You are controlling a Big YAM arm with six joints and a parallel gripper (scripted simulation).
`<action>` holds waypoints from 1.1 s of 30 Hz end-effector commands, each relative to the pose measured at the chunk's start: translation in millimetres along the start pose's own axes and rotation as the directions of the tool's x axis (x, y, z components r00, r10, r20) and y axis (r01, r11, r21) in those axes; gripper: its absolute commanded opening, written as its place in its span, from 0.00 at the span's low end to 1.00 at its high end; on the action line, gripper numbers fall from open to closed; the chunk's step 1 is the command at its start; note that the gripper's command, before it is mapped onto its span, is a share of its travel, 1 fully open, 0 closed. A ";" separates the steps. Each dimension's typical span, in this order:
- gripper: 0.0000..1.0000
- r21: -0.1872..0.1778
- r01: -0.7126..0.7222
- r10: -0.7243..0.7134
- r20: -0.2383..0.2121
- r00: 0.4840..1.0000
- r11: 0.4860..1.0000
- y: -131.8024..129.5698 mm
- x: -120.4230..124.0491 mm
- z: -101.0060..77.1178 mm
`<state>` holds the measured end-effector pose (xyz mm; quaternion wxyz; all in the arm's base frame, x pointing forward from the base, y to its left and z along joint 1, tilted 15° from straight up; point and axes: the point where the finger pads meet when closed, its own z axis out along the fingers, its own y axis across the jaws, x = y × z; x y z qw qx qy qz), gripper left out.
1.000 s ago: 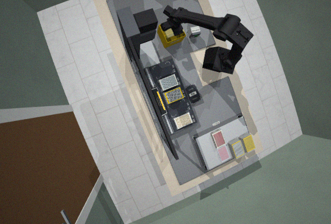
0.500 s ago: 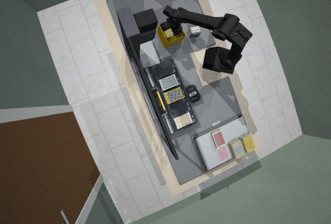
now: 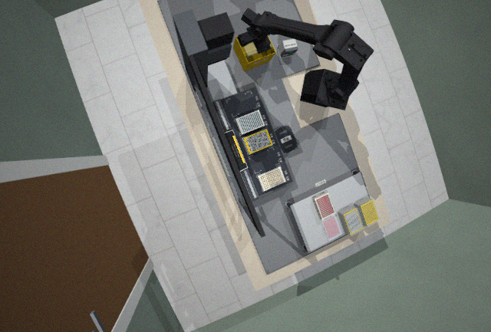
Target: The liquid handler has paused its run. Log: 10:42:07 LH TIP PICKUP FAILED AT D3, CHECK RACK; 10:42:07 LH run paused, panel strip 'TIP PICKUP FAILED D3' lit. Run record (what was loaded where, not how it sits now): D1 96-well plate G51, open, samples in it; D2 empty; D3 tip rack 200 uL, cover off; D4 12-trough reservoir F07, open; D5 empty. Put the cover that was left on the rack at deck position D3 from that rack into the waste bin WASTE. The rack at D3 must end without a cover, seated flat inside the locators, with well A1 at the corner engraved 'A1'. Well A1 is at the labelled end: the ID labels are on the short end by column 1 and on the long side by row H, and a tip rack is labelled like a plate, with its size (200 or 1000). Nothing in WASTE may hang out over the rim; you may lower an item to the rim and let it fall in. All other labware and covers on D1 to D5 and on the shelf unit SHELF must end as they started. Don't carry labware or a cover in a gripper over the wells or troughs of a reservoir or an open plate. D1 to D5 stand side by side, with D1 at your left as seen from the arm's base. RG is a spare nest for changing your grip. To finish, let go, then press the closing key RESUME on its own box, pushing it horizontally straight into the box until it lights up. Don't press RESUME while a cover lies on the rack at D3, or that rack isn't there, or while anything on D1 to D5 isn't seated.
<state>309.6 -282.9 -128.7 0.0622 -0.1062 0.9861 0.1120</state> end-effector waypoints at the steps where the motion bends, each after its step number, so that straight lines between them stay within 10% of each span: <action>1: 0.00 0.022 -0.005 0.004 0.018 1.000 1.000 -12.1 -12.2 4.1; 23: 0.00 0.002 -0.011 0.011 0.007 1.000 1.000 1.2 -2.9 9.1; 24: 1.00 0.002 -0.011 0.011 0.007 1.000 1.000 1.2 -2.9 9.1; 33: 1.00 0.002 -0.011 0.011 0.007 1.000 1.000 1.2 -2.9 9.1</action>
